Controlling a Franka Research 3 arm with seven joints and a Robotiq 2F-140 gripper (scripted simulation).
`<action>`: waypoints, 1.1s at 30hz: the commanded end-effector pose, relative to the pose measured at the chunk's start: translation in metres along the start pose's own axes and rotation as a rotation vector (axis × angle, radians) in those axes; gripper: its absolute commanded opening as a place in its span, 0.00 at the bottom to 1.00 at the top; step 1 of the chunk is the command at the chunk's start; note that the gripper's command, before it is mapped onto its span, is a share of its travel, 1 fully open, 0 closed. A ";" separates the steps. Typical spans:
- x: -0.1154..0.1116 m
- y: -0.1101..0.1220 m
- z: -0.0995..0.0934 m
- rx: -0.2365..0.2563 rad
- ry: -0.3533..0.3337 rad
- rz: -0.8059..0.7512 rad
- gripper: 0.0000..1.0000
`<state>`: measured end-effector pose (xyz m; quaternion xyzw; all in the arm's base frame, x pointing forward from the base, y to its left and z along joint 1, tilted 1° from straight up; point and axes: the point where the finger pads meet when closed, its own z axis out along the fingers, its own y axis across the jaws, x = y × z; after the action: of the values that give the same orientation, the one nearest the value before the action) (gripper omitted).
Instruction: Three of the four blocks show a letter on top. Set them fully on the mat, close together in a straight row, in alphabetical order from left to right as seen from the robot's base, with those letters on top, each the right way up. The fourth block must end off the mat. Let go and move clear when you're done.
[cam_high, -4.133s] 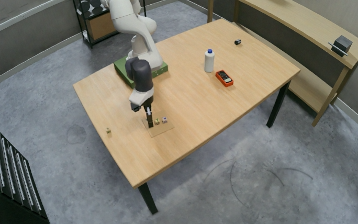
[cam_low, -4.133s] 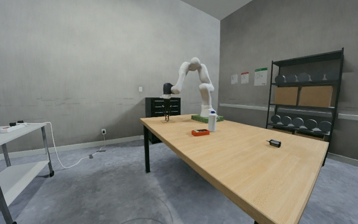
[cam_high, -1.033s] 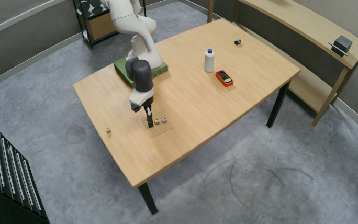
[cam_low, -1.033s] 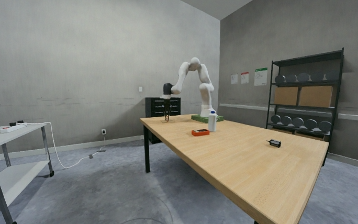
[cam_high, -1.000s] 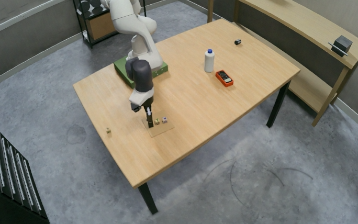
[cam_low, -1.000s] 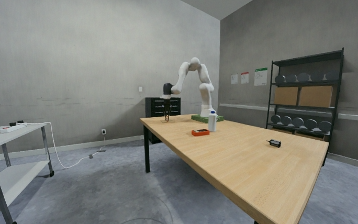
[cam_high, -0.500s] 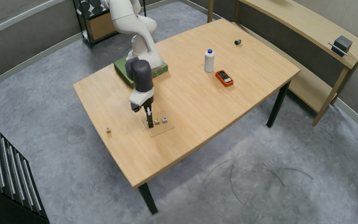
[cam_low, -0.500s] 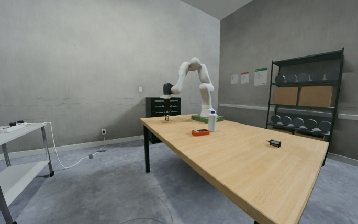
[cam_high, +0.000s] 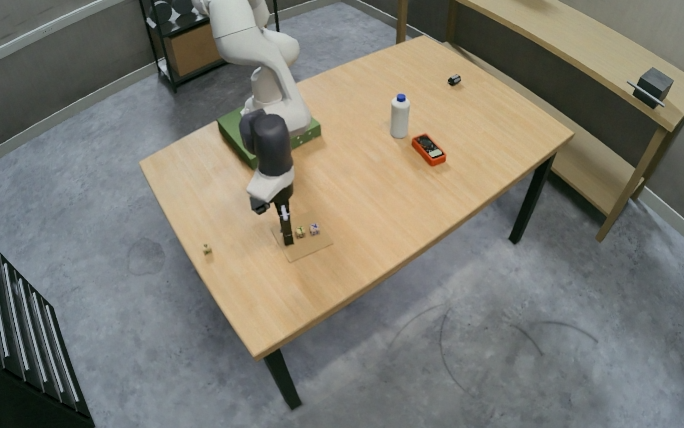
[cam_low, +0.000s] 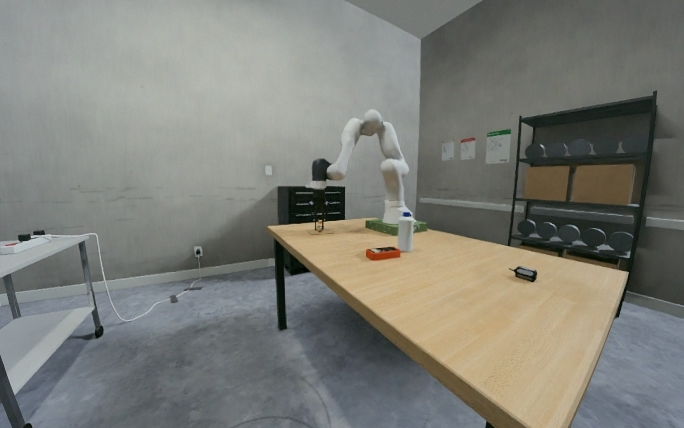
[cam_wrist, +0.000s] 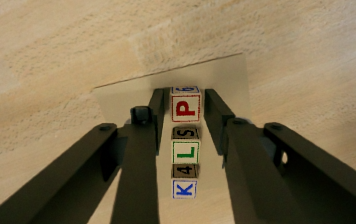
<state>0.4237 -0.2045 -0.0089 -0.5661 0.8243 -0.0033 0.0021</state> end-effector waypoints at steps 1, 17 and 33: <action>0.000 0.000 0.000 0.002 -0.001 0.003 0.32; 0.000 0.000 -0.050 0.002 -0.001 0.003 0.32; 0.000 0.000 -0.090 0.002 -0.001 0.003 0.32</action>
<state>0.4284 -0.2071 0.0793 -0.5412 0.8408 -0.0140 0.0014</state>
